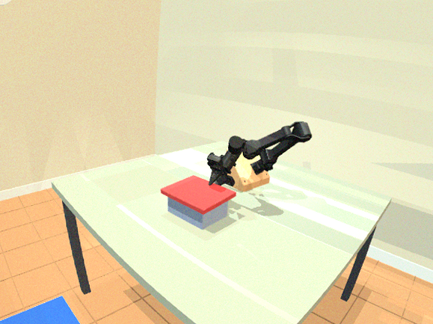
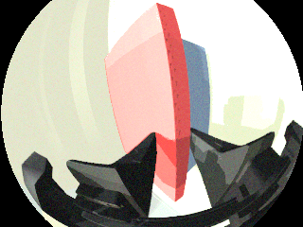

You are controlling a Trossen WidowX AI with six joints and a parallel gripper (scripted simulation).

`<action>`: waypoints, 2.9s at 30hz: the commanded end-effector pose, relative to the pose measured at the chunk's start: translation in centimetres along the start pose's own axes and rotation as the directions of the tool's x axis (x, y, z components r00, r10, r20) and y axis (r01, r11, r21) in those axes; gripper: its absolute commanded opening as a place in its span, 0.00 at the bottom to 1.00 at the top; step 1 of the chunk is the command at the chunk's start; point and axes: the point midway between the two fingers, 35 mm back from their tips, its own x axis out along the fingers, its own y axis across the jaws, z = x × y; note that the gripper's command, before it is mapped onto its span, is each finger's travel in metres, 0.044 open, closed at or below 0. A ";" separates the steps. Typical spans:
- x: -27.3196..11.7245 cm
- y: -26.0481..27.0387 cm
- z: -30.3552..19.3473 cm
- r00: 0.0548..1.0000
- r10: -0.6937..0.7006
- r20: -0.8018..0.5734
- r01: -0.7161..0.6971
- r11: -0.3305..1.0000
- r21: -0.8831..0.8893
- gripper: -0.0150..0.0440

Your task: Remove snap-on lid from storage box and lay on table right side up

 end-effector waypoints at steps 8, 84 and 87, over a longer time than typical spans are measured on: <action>-0.2 0.2 0.0 1.000 -0.001 -0.001 0.001 1.000 -0.001 0.25; 0.0 0.9 0.1 1.000 0.003 0.001 -0.003 1.000 -0.002 0.25; 0.0 0.9 0.1 1.000 0.003 0.001 -0.003 1.000 -0.002 0.25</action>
